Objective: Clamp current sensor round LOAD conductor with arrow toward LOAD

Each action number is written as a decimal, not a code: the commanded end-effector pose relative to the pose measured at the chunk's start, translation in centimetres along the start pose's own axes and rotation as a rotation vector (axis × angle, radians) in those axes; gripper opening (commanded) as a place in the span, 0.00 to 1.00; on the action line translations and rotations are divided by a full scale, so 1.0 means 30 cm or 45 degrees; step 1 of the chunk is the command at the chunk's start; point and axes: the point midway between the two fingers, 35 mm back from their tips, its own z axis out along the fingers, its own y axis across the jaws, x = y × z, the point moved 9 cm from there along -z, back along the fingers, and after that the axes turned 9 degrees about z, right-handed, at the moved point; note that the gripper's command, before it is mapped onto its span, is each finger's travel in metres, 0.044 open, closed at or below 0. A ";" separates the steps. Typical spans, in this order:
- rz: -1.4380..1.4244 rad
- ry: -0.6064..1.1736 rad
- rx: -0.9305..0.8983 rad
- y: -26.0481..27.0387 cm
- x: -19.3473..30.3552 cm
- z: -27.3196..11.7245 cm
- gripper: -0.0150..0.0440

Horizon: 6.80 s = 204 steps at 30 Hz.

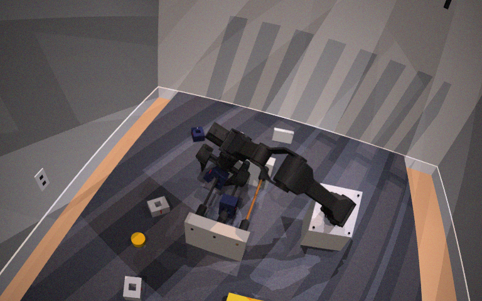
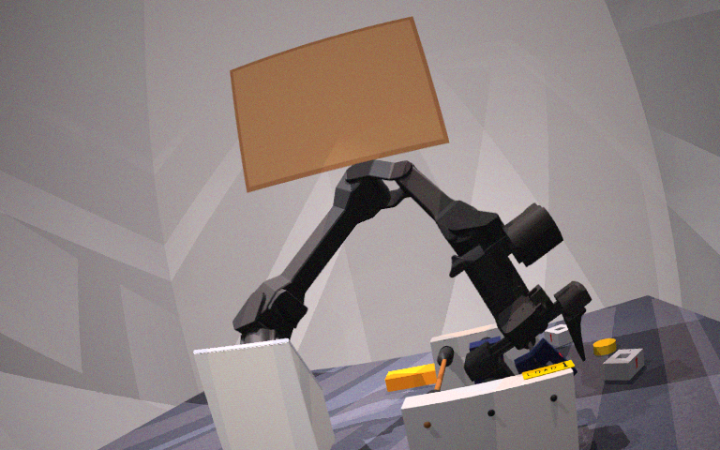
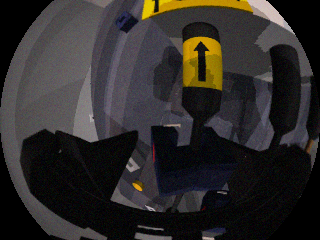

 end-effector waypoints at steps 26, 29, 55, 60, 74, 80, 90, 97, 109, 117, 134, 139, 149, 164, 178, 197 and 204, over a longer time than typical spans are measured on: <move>-0.029 0.008 -0.001 0.023 0.023 0.008 1.00; -0.029 0.008 -0.001 0.023 0.023 0.008 1.00; -0.029 0.008 -0.001 0.024 0.023 0.008 1.00; -0.029 0.008 -0.001 0.024 0.023 0.008 1.00; -0.029 0.008 -0.001 0.024 0.023 0.008 1.00; -0.029 0.008 -0.001 0.024 0.024 0.008 1.00; -0.029 0.008 -0.001 0.024 0.024 0.008 1.00; -0.013 -0.001 0.001 0.018 0.012 0.003 0.99; -0.013 -0.001 0.001 0.018 0.012 0.003 0.85; -0.013 -0.001 0.001 0.018 0.012 0.003 0.76; -0.013 -0.001 0.001 0.018 0.012 0.003 0.25; -0.013 -0.001 0.001 0.018 0.012 0.003 0.25; -0.013 -0.001 0.001 0.018 0.012 0.003 0.25; -0.013 -0.001 0.001 0.018 0.012 0.003 0.25; -0.013 -0.001 0.001 0.018 0.012 0.003 0.25; -0.020 -0.067 0.280 0.091 0.013 0.008 0.25; -0.028 -0.075 0.400 0.117 0.023 -0.004 0.25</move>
